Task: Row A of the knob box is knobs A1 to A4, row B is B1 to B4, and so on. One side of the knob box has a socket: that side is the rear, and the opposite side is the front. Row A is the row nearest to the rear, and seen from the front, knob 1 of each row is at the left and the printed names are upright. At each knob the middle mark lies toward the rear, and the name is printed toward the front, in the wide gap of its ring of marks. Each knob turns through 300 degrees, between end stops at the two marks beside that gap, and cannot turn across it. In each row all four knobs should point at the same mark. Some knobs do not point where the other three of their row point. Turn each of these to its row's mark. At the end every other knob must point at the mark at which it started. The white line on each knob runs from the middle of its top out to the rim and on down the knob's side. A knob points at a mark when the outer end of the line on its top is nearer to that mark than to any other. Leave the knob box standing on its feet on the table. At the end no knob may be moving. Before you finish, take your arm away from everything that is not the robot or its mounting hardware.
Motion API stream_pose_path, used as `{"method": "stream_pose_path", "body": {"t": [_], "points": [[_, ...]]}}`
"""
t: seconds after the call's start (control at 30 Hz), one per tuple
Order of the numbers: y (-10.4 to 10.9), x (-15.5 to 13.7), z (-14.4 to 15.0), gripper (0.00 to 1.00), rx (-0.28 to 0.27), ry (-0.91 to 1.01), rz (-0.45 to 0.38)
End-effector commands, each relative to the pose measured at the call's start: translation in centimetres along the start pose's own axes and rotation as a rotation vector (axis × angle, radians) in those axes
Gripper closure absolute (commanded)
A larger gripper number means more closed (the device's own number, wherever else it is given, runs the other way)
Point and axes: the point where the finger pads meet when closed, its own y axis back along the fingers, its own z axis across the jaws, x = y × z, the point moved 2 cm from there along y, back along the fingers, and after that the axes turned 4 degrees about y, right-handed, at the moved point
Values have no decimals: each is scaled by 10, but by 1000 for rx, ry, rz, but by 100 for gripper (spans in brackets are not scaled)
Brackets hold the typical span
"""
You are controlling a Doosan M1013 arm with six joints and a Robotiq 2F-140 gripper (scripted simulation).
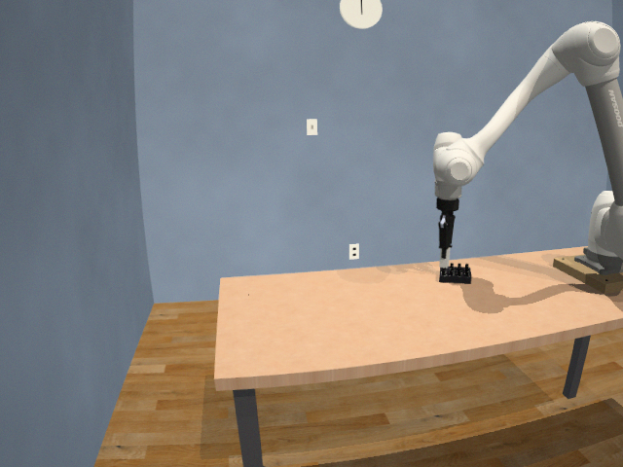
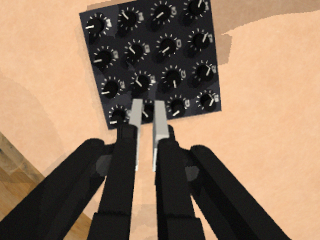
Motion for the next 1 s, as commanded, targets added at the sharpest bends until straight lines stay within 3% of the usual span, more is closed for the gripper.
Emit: {"method": "stream_pose_path", "body": {"t": [0.0,0.3,0.33,0.97], "points": [[-4,3,-1,95,-2,0,7],[-4,3,-1,95,-2,0,7],[-4,3,-1,88,-2,0,7],[-4,3,-1,88,-2,0,7]]}}
